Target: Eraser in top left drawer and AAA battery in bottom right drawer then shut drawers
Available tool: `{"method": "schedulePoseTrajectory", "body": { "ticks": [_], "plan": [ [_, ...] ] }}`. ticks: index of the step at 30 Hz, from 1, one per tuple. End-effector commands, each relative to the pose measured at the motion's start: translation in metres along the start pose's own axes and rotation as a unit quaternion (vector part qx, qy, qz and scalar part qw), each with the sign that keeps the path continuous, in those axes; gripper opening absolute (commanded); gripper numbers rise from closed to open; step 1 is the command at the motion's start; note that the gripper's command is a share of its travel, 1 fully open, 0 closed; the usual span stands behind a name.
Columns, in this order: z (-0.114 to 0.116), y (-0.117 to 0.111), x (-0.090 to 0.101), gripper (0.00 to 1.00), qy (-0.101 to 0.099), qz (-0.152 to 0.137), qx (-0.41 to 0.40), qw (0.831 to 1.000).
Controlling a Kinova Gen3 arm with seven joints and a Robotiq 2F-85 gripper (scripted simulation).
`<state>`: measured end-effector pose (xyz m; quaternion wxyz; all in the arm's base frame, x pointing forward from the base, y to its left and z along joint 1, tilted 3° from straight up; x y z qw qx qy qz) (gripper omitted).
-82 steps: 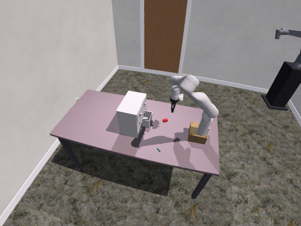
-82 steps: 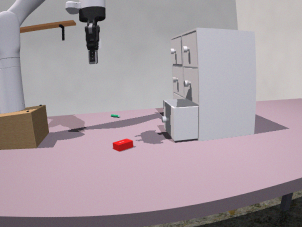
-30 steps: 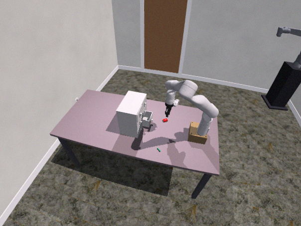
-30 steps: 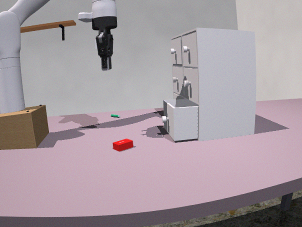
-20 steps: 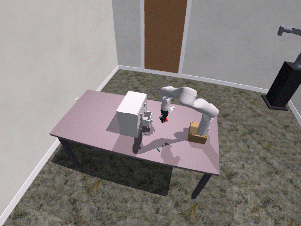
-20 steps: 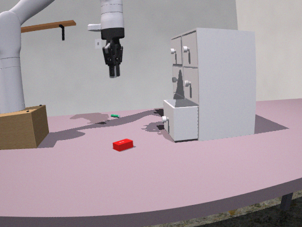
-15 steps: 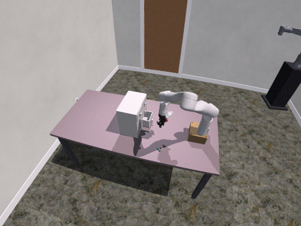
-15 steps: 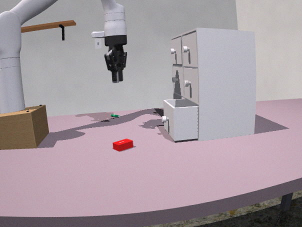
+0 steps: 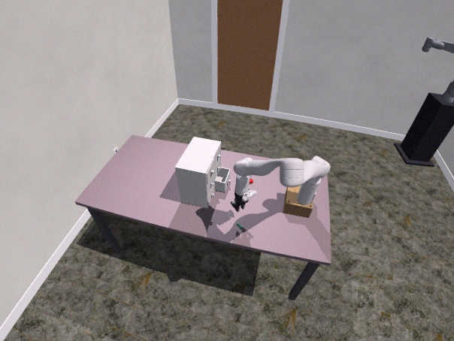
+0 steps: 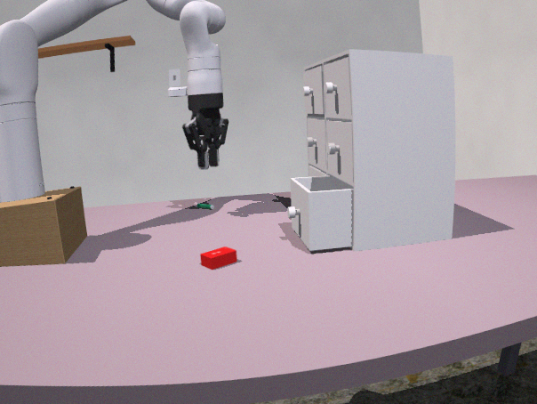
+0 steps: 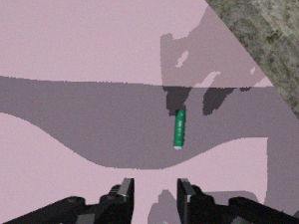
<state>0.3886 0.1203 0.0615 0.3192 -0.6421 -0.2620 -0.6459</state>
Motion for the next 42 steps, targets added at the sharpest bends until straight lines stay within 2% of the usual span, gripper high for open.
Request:
{"method": "schedulePoseTrajectory", "body": {
  "ticks": [1,7,14,19,20,42],
  "plan": [
    [0.013,-0.016,-0.012,0.33,-0.009,-0.001,0.004,1.0],
    [0.027,-0.032,-0.025,0.33,-0.01,-0.005,-0.019,1.0],
    [0.031,-0.038,-0.029,0.33,-0.011,-0.006,-0.028,1.0],
    [0.032,-0.039,-0.03,0.33,-0.011,-0.006,-0.029,1.0],
    [0.032,-0.039,-0.03,0.24,-0.011,-0.006,-0.029,1.0],
    [0.032,-0.039,-0.03,0.24,-0.011,-0.006,-0.029,0.999]
  ]
}}
Point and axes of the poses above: the point where the finger pads meet when closed, its own x axis back along the fingers, its own z axis across the jaws, y = z × x, the point moved 5 cm from there along x, back along the fingers, and after that the axes turned 5 degrees about x, right-handed, at the moved point
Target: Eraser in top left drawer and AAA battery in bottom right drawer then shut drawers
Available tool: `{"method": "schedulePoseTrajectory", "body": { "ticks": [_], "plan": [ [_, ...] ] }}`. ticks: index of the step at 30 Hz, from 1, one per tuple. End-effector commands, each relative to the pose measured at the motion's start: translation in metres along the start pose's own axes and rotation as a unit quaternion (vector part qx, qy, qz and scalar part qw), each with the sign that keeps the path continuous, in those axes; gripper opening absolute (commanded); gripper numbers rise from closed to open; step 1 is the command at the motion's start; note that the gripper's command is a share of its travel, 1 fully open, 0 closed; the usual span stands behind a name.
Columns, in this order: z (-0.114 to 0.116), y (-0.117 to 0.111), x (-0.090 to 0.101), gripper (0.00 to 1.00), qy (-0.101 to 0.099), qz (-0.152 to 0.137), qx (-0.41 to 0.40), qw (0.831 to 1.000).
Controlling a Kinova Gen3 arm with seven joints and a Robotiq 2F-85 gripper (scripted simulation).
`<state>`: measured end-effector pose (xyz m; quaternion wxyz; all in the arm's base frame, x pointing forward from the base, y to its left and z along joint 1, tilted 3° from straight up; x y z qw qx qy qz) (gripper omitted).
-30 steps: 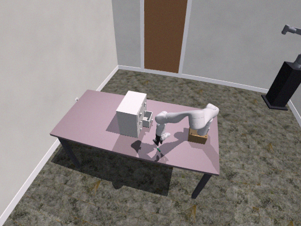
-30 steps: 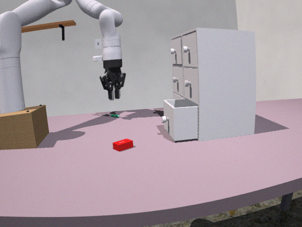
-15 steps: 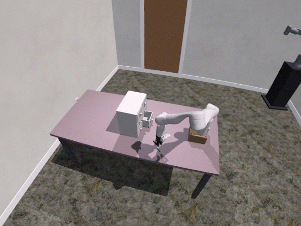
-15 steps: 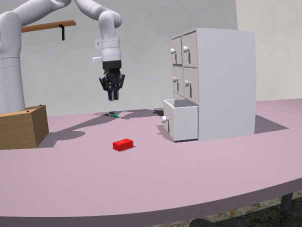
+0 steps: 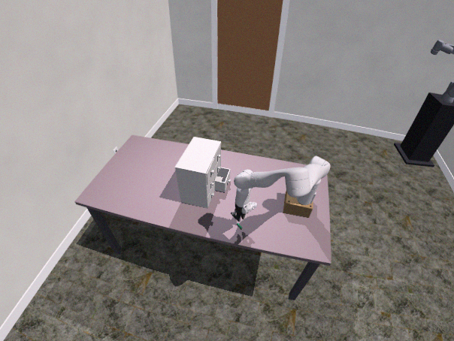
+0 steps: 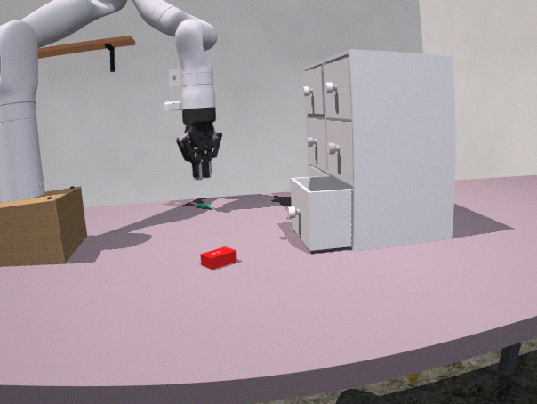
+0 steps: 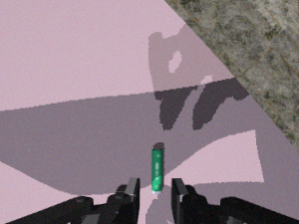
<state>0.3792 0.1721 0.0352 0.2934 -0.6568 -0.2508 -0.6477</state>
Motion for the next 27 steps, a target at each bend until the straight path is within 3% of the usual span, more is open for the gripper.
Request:
{"method": "schedulePoseTrajectory", "body": {
  "ticks": [1,9,27],
  "plan": [
    [0.0,0.0,0.0,0.24,0.001,0.0,0.0,1.0],
    [0.001,0.0,-0.006,0.24,0.0,0.0,-0.001,1.0],
    [0.002,0.001,-0.044,0.24,0.0,0.0,-0.001,1.0]
  ]
}}
Point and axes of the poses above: the point where the finger pads meet when closed, its own x axis back along the fingers, its own z axis across the jaws, y = z × x, the point moved 5 cm from there along x, back along the fingers, and after that the axes turned 5 degrees about x, right-handed, at the moved point
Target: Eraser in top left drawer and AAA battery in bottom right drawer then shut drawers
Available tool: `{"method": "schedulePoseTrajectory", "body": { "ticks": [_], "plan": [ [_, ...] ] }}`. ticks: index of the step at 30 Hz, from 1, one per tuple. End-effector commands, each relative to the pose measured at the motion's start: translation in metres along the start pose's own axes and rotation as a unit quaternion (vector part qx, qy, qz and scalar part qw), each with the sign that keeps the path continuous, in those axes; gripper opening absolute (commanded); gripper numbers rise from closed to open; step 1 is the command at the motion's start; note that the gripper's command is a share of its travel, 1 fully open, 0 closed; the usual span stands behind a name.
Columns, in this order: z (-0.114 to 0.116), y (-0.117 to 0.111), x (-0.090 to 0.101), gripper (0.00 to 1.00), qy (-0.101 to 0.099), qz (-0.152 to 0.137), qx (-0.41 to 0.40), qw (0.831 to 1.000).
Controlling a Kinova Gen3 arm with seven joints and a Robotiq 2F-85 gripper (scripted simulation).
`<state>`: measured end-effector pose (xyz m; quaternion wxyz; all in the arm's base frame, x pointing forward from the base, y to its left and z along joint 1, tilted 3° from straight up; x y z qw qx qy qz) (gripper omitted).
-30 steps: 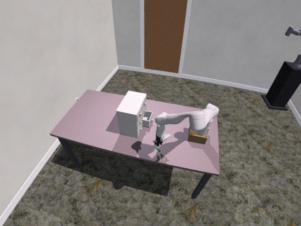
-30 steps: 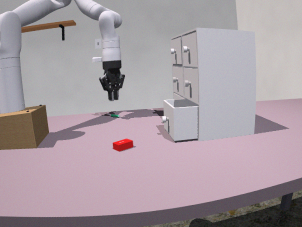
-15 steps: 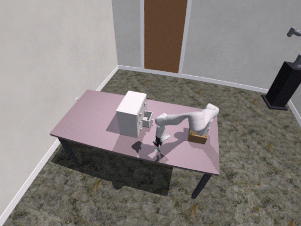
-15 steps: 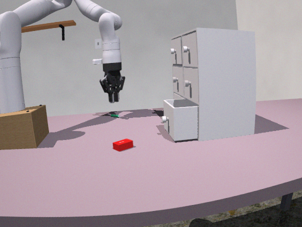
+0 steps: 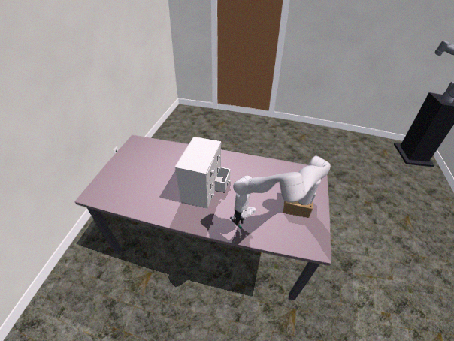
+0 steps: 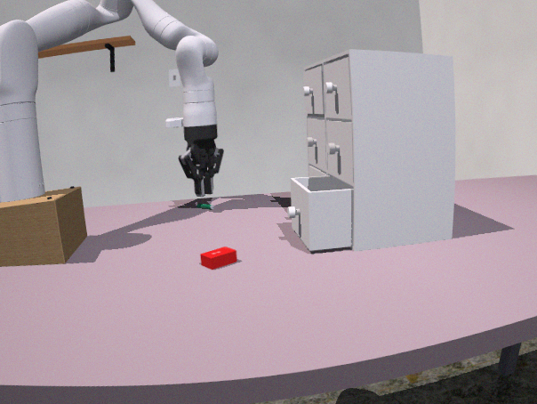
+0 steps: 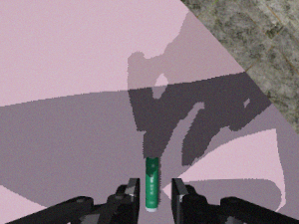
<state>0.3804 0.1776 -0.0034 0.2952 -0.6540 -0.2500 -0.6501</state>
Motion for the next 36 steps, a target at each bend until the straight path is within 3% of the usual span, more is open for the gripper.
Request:
{"method": "schedulePoseTrajectory", "body": {
  "ticks": [1,36],
  "plan": [
    [-0.0024,0.002,-0.0066,0.24,-0.004,-0.001,-0.002,1.0],
    [-0.0021,0.0023,-0.0122,0.24,-0.004,-0.001,-0.002,1.0]
  ]
}}
Point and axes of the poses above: the point where the finger pads meet when closed, its own x axis back along the fingers, its own z axis across the jaws, y = z × x, the point moved 5 cm from there along x, back along the fingers, and after that the axes turned 5 degrees about x, right-handed, at the moved point
